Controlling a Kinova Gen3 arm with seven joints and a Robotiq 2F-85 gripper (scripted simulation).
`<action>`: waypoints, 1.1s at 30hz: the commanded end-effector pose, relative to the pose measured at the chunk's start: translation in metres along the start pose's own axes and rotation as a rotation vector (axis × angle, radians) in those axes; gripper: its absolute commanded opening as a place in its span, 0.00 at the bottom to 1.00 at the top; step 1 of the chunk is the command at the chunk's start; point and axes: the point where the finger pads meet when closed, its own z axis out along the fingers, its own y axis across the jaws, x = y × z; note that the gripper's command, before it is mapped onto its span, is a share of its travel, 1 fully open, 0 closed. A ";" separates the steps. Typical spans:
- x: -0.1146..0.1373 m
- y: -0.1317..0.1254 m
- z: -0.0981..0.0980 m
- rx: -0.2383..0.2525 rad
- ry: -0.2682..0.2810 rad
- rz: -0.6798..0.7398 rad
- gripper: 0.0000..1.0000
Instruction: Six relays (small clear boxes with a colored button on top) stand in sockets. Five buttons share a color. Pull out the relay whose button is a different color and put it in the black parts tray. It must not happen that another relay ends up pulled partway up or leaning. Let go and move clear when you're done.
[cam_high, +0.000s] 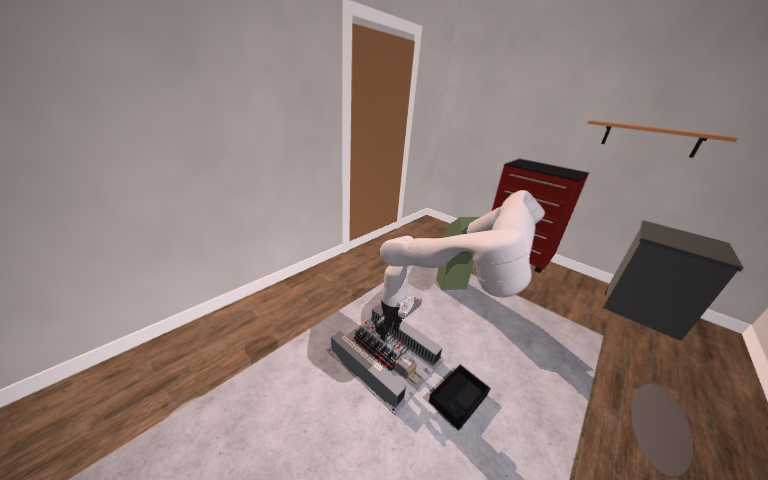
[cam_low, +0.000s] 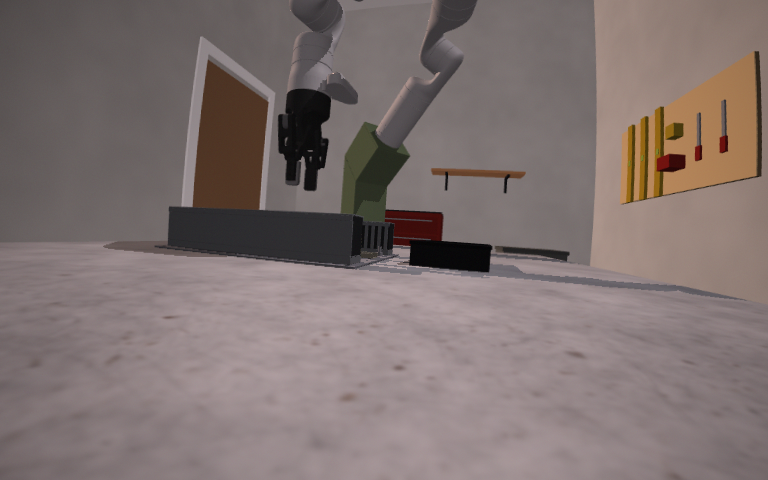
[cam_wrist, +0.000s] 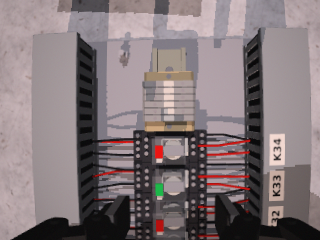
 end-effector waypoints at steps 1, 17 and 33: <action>0.000 0.001 0.012 0.000 -0.002 0.004 0.61; 0.000 0.001 0.036 0.000 -0.002 0.004 0.61; 0.000 0.001 0.036 0.000 -0.002 0.004 0.61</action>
